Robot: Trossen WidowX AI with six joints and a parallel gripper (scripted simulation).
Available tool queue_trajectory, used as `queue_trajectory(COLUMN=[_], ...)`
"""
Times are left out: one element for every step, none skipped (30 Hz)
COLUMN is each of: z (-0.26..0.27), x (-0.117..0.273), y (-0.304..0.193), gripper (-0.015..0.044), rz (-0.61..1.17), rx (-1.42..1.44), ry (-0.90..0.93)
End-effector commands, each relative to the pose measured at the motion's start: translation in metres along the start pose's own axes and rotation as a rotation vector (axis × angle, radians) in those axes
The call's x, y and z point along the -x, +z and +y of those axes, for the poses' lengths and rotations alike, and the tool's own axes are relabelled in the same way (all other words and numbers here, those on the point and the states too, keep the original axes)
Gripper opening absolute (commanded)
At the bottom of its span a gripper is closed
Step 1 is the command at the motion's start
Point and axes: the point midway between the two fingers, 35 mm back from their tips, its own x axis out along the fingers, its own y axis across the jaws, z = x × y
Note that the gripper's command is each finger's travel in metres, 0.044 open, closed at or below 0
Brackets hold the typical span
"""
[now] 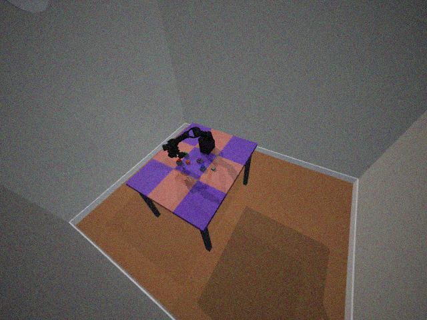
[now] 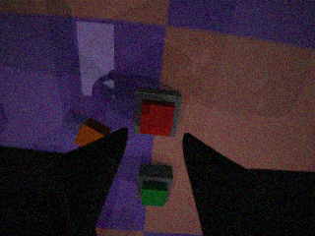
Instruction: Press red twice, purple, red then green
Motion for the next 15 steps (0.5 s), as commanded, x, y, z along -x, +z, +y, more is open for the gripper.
queue_trajectory(z=[-0.0003, -0.0003, -0.0003, -0.0003, -0.0003, -0.0003, -0.0003, -0.0003, -0.0003, -0.0003, -0.0003, -0.0003, -0.0003, -0.0003, -0.0003], x=[0.0009, 0.0009, 0.0009, 0.0009, 0.0009, 0.0009, 0.0009, 0.0009, 0.0009, 0.0006, -0.0003, -0.0017, -0.0033, -0.0050, -0.0067], y=[0.0012, 0.0012, 0.0012, 0.0012, 0.0012, 0.0012, 0.0012, 0.0012, 0.0012, 0.0013, 0.0013, 0.0014, 0.0015, 0.0015, 0.0016], gripper=[0.0020, 0.0020, 0.0020, 0.0020, 0.0020, 0.0020, 0.0020, 0.0020, 0.0020, 0.0020, 0.0020, 0.0020, 0.0020, 0.0020, 0.0020], rz=[-0.011, -0.011, -0.011, -0.011, -0.011, -0.011, -0.011, -0.011, -0.011, -0.011, -0.011, -0.011, -0.011, -0.011, -0.011], rx=[-0.003, -0.003, -0.003, -0.003, -0.003, -0.003, -0.003, -0.003, -0.003, -0.003, -0.003, -0.003, -0.003, -0.003, -0.003], ry=[-0.001, -0.001, -0.001, -0.001, -0.001, -0.001, -0.001, -0.001, -0.001, -0.001, -0.001, -0.001, -0.001, -0.001, -0.001])
